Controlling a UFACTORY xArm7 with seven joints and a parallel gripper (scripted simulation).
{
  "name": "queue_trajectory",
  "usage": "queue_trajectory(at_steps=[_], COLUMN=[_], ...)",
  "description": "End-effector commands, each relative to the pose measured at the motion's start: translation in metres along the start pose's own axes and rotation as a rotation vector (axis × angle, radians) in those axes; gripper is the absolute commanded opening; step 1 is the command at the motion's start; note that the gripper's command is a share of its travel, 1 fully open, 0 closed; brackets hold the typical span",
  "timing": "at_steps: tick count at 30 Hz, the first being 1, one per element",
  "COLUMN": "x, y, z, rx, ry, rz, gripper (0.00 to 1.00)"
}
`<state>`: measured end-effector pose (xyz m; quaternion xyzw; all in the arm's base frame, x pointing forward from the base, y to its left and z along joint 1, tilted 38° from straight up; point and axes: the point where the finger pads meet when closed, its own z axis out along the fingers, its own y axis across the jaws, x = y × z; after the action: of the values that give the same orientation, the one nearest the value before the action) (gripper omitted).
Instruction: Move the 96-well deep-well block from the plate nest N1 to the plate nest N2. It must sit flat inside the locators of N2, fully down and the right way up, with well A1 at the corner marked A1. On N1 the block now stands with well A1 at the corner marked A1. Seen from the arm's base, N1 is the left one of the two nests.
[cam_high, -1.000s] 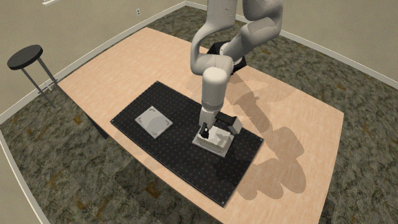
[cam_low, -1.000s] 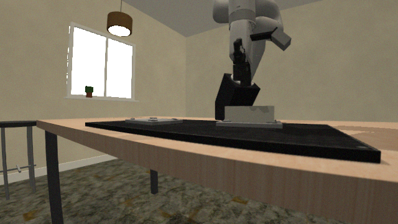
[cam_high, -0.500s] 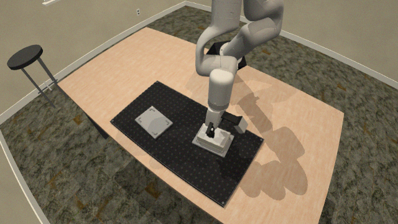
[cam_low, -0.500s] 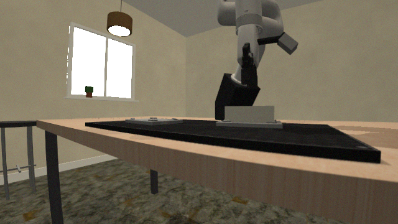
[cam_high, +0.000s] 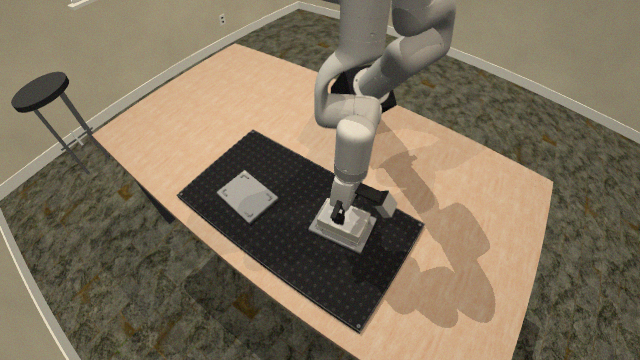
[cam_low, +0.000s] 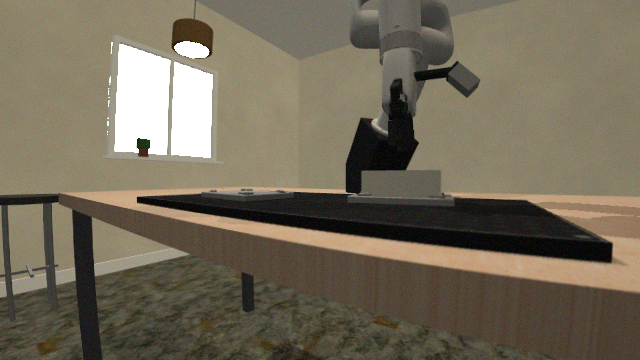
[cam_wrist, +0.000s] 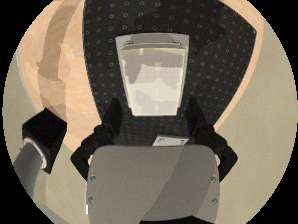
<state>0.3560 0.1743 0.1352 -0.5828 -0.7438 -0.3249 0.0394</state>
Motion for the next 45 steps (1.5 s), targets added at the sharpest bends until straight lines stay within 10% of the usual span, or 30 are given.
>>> queue_trajectory(at_steps=[1,45], x=[0.000,0.000], y=[0.001,0.000], z=[0.006,0.052], rx=[-0.002,-0.001], ry=[0.000,0.000], rz=[0.000,0.000], gripper=[1.00,1.00])
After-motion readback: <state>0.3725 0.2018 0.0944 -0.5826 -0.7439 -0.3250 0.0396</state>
